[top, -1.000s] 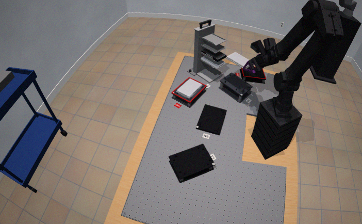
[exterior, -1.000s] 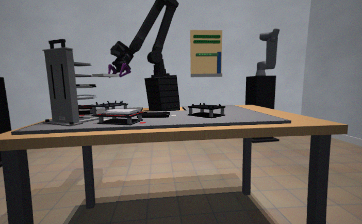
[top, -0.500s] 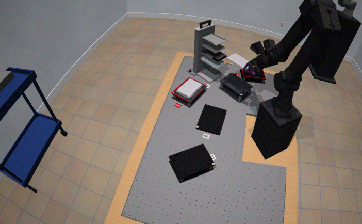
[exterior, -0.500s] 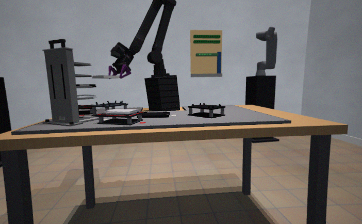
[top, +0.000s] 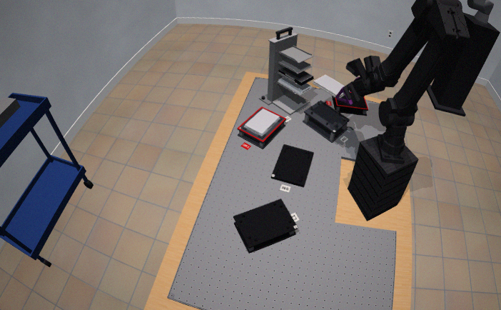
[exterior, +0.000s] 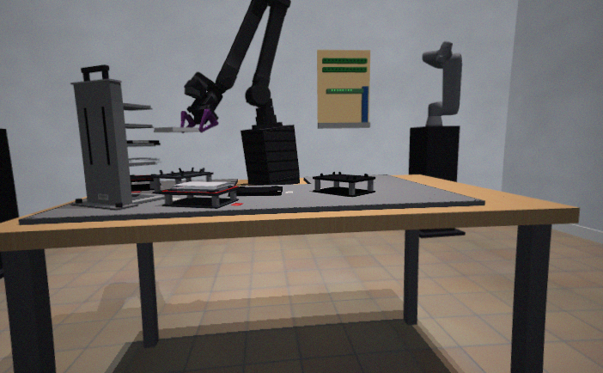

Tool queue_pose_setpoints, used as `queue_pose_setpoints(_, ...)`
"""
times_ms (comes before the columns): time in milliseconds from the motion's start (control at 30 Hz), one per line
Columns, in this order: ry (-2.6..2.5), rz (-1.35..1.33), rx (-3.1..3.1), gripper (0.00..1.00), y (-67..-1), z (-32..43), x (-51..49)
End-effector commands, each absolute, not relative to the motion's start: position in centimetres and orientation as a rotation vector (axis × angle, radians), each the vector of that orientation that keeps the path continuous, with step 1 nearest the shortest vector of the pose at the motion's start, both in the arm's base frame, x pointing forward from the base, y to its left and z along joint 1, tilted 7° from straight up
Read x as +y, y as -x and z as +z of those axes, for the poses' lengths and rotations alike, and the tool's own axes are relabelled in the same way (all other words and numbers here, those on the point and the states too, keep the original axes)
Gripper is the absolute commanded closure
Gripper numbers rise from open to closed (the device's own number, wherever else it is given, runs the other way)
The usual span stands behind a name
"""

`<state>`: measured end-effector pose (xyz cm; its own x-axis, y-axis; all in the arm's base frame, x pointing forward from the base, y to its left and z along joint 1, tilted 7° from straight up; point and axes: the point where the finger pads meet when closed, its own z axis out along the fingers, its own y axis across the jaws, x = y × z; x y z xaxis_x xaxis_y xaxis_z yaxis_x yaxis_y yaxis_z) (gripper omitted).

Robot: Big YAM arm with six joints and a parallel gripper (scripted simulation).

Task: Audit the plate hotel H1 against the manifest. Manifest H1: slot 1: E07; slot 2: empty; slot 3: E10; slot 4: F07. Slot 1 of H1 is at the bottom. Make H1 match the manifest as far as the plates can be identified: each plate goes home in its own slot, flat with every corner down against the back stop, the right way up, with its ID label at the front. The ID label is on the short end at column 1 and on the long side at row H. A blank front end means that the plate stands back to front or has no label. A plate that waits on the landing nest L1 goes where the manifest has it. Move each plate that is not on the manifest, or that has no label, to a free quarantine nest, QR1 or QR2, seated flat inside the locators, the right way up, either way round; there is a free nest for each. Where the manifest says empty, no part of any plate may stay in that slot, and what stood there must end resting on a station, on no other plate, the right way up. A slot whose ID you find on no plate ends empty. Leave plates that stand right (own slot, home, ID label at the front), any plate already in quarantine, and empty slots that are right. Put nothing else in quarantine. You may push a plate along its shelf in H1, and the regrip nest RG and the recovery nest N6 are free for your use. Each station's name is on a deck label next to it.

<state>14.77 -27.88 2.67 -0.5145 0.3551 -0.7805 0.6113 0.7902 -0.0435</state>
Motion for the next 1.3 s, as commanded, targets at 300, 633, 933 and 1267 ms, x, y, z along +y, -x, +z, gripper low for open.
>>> queue_pose_setpoints(300, -0.701, -0.416, 2.143, 0.14, -15.2, 2.6, -28.4)
queue_pose_setpoints(633, -0.694, -0.430, 2.134, 0.14, -15.2, 2.6, -28.6)
queue_pose_setpoints(933, -0.701, -0.417, 2.142, 0.14, -15.3, 1.8, -28.5)
queue_pose_setpoints(1267, -0.700, -0.418, 2.141, 0.14, -15.3, 1.4, -28.6)
